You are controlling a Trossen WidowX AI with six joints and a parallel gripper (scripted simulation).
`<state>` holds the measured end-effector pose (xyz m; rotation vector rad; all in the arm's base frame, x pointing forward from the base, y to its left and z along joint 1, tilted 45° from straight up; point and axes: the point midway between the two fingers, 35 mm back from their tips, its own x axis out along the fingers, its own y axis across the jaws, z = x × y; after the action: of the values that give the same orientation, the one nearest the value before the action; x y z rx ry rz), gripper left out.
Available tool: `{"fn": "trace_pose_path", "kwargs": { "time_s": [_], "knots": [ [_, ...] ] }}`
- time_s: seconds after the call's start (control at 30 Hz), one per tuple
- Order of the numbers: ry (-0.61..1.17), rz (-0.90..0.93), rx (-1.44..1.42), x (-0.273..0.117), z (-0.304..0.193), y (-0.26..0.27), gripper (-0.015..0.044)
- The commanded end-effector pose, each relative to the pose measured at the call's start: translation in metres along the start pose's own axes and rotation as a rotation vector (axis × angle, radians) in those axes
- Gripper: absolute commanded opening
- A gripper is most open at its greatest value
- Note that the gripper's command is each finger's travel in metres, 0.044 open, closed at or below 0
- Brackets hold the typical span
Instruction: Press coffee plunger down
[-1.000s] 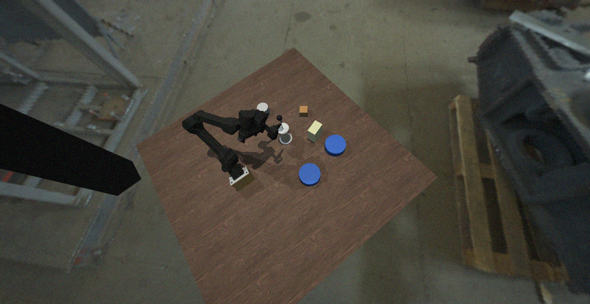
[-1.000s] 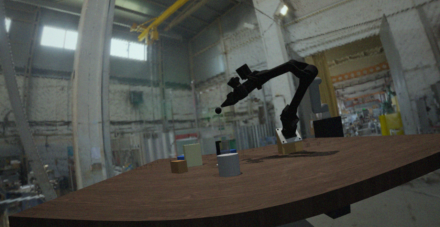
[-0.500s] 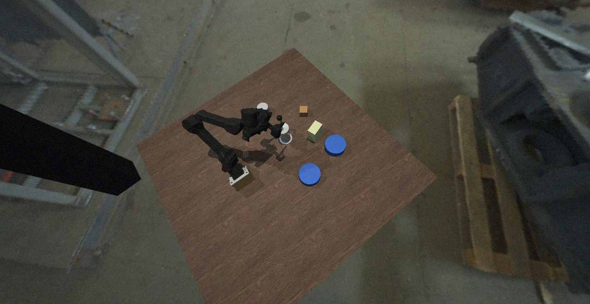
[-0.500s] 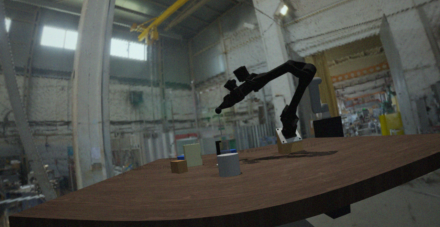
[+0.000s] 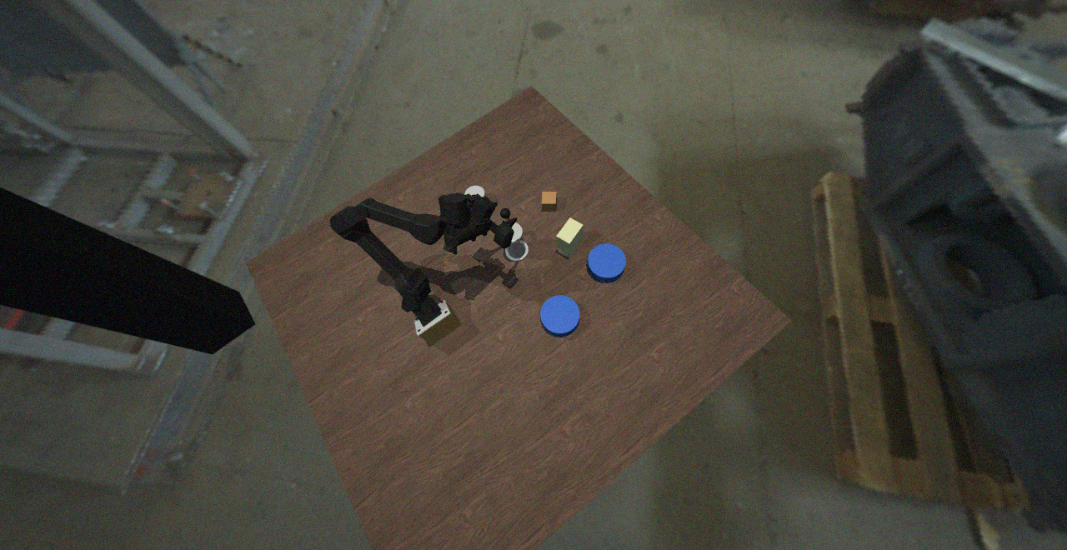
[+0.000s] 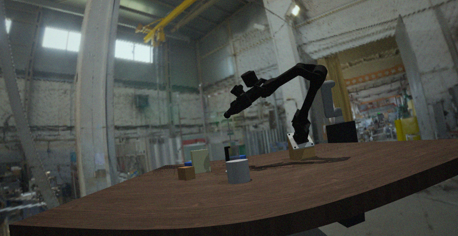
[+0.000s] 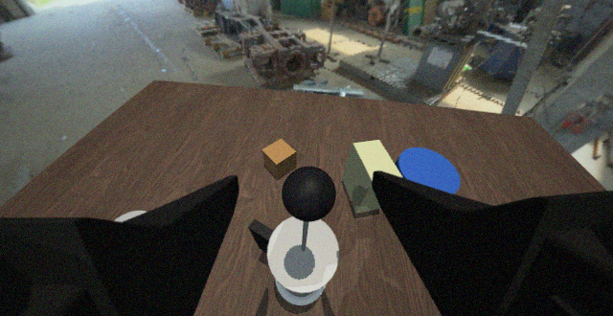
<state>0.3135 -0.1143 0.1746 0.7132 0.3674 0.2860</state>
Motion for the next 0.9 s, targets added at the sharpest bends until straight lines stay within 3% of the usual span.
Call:
{"fn": "trace_pose_path", "kwargs": {
  "time_s": [0.0, 0.2, 0.87],
  "knots": [
    [-0.001, -0.003, 0.007, 0.0009, -0.0009, -0.0007, 0.0282],
    [-0.001, -0.003, 0.007, 0.0009, -0.0009, -0.0007, 0.0125],
    [0.002, -0.005, 0.006, 0.0087, -0.0101, -0.0028, 0.0123]
  ]
}}
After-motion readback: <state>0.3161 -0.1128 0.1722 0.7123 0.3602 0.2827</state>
